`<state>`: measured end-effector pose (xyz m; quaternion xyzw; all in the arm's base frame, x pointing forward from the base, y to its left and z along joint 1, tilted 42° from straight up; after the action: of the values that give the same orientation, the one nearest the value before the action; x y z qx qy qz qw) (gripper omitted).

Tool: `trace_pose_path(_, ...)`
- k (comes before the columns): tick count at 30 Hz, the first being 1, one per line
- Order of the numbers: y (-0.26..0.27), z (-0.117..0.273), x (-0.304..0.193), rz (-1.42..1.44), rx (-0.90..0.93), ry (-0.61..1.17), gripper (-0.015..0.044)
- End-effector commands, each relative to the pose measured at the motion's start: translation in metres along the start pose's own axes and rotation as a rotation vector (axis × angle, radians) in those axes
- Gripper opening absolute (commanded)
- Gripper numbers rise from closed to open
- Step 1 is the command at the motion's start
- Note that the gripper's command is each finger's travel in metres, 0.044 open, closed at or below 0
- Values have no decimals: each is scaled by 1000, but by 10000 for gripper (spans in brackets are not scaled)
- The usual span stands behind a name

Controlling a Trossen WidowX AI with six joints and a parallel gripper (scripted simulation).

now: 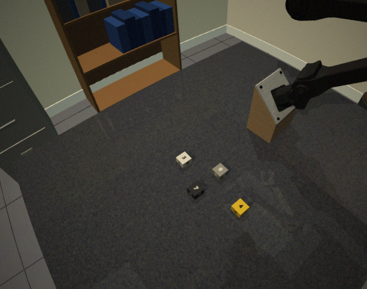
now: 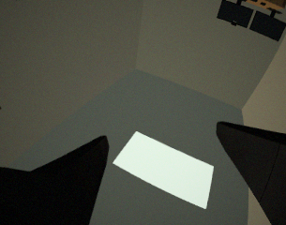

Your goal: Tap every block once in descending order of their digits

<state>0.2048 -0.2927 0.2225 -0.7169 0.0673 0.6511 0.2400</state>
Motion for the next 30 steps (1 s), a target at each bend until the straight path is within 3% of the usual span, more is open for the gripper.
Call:
trace_pose_path(1,0,-1,1,-16,0,-7,400)
trace_pose_path(4,1,-18,25,-247,13,-115,400)
trace_pose_path(7,-5,-45,75,-679,92,-344,400)
trace_pose_path(10,-23,-63,121,-1036,213,-567,400)
trace_pose_path(17,-67,-71,194,-1532,588,-936,400)
trace_pose_path(24,-120,-51,252,-1815,1233,-1198,400)
trace_pose_path(30,-166,-18,285,-1791,1987,-1204,400)
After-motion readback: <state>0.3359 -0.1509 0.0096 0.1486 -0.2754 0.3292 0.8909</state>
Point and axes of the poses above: the point midway between the two fingers, 35 mm back from their tips, its own z axis back along the fingers, its own y axis across the jaws, x = y × z, the point moved 3 cm from there along z, back along the fingers, and after that the axes turned 6 degrees about z, right-handed, at the moved point
